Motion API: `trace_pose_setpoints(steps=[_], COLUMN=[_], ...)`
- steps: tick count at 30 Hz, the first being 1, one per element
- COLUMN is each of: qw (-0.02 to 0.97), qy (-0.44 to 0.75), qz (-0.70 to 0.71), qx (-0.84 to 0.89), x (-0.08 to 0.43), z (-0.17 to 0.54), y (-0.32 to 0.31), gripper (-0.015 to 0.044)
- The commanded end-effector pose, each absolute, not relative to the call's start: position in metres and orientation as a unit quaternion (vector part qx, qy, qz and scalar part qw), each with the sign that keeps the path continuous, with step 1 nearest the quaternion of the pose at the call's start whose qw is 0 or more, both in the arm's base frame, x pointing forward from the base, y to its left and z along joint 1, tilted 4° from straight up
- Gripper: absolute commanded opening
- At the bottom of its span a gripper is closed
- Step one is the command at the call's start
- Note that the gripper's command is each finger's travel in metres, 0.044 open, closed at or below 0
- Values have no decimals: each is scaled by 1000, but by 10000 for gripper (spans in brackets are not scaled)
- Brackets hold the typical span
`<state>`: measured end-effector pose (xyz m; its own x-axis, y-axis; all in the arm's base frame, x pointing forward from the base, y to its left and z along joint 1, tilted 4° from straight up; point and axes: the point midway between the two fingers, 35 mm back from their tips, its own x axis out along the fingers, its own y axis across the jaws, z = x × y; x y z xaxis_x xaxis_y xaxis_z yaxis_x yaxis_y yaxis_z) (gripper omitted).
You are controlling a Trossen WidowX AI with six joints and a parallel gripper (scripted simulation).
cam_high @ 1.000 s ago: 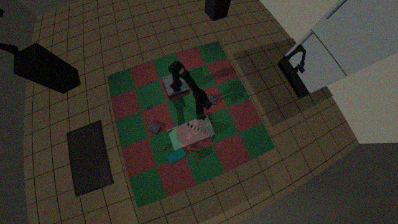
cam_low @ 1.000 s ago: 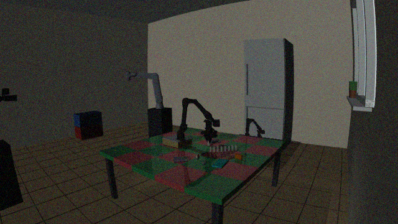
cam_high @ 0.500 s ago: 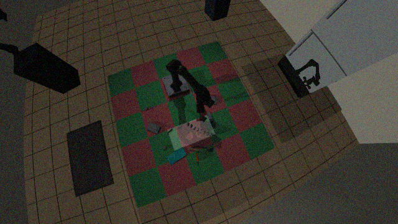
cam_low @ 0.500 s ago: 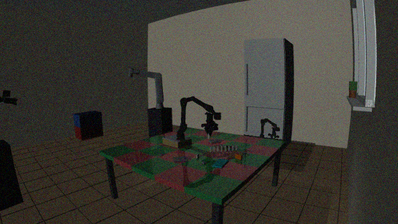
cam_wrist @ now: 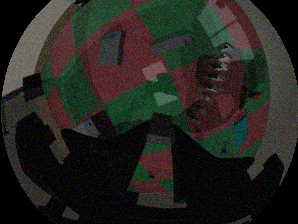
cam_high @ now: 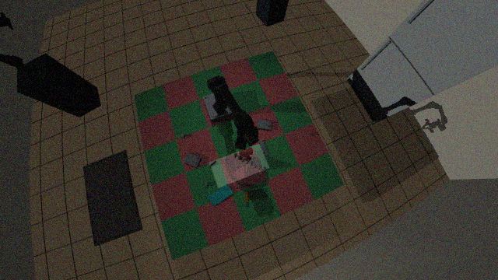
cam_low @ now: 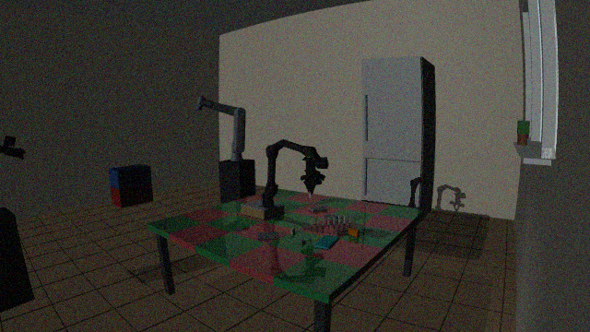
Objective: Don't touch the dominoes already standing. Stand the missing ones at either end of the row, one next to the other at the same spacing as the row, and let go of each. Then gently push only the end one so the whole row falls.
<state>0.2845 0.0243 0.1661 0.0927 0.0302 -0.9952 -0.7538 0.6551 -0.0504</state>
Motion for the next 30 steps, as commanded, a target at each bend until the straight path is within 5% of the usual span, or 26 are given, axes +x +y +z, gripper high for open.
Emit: trace_pose_setpoints(steps=[1,7,30], qw=[691,711,711], qy=[628,648,648], qz=[251,191,192], qx=[-255,-194,-194], x=[299,307,321], z=[165,164,64], y=[-19,-86,-86], gripper=[107,107,107])
